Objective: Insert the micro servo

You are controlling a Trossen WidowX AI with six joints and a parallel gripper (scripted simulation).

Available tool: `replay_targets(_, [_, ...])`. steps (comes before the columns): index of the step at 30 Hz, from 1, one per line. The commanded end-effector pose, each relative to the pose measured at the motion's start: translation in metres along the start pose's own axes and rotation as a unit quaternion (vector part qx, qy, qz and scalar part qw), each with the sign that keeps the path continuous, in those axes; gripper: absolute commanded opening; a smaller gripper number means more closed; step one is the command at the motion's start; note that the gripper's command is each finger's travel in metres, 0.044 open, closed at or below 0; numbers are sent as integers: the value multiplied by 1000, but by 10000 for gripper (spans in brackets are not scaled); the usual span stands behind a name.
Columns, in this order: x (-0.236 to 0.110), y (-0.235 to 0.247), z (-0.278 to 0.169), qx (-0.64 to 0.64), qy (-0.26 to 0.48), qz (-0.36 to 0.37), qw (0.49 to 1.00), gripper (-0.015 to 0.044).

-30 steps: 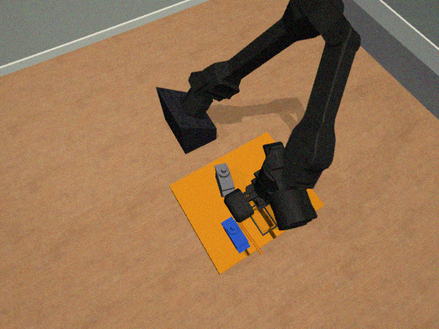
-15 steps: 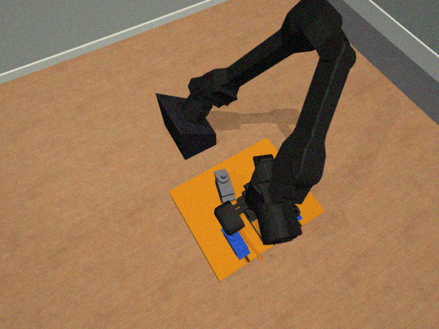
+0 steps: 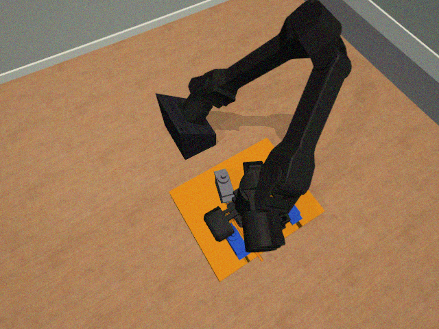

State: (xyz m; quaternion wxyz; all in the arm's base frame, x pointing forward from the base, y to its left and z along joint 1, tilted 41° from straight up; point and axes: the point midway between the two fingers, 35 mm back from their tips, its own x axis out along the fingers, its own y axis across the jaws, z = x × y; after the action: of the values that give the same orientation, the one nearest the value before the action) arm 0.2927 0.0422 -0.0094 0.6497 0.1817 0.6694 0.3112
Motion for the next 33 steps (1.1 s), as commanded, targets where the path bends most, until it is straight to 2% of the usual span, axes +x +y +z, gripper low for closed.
replay_targets(1, [0,-7,1,-3,0,-3,1000,0])
replay_targets(15, [0,-25,-1,-3,0,-3,1000,0])
replay_targets(21, [-40,-25,-1,-2,0,-3,1000,0])
replay_targets(24, [-42,-25,-1,-3,0,-4,1000,0])
replay_targets(33, [-78,-19,-46,97,1,-6,995,236])
